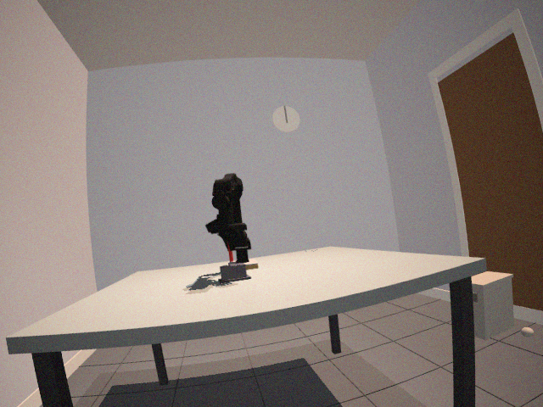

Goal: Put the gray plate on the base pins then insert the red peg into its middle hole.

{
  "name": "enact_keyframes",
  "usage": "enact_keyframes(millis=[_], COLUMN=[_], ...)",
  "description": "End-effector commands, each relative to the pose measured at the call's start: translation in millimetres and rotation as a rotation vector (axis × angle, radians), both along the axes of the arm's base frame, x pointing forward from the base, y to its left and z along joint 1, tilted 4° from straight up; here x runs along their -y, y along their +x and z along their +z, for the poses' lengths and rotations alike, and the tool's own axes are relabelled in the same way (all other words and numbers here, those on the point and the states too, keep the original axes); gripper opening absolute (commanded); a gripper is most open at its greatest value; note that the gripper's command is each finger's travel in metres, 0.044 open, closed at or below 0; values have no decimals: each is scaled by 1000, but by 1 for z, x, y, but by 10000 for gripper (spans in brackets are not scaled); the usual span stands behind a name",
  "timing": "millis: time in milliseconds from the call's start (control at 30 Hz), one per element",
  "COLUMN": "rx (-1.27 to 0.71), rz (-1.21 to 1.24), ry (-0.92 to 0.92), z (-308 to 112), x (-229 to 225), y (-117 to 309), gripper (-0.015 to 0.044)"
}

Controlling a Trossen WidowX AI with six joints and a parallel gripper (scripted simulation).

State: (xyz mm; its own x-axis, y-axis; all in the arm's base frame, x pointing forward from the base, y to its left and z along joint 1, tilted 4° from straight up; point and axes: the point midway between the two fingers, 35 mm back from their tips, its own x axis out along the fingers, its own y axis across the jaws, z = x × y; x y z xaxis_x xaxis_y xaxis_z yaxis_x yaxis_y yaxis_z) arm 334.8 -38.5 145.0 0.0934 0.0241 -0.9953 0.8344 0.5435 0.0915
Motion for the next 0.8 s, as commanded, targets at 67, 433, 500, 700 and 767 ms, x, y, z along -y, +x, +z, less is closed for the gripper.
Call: enact_keyframes(millis=[67, 433, 500, 700, 767], rx=[0, 0, 0, -1, -2], rz=[1, 2, 3, 6, 7], ry=[0, 1, 2, 4, 5], z=[0, -3, -5, -15, -18], x=[0, -1, -1, -2, -2], y=[1, 0, 0, 0, 0], gripper=[0, 0, 0, 0, 0])
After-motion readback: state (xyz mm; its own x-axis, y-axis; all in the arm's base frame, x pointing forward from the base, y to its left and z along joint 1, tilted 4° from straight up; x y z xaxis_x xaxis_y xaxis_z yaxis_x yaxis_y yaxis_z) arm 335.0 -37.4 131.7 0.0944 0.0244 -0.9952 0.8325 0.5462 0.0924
